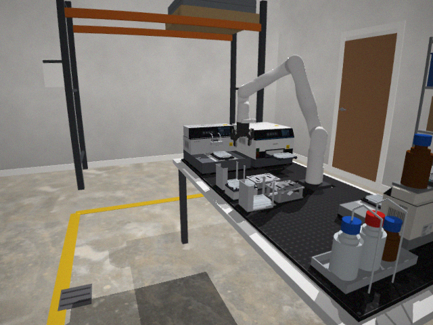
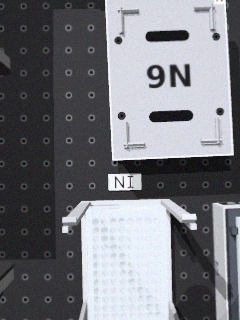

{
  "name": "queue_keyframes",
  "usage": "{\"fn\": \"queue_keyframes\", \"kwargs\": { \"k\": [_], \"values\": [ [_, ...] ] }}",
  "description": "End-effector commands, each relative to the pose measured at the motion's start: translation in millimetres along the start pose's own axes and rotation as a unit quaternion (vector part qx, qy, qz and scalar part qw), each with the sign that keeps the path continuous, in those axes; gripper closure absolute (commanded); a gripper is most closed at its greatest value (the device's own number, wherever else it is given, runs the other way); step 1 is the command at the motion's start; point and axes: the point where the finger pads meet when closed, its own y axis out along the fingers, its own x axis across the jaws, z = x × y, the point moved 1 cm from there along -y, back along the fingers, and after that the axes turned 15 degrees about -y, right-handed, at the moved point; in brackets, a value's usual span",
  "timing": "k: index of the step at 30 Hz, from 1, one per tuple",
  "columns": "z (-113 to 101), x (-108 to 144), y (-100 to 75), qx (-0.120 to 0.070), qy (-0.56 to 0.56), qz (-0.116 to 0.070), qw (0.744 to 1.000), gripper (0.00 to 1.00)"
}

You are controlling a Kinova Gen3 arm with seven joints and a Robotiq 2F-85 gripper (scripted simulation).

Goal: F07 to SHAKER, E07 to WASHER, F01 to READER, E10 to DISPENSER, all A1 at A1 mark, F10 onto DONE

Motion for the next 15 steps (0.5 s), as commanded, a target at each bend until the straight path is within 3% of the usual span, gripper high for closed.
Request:
{"fn": "queue_keyframes", "kwargs": {
  "k": [1, 15],
  "values": [
    [12.1, 3.0, -0.9, -0.001, 0.000, -0.001, 1.000, 0.00],
    [51.3, 10.9, -0.8, -0.001, 0.000, -0.001, 1.000, 0.00]
  ]
}}
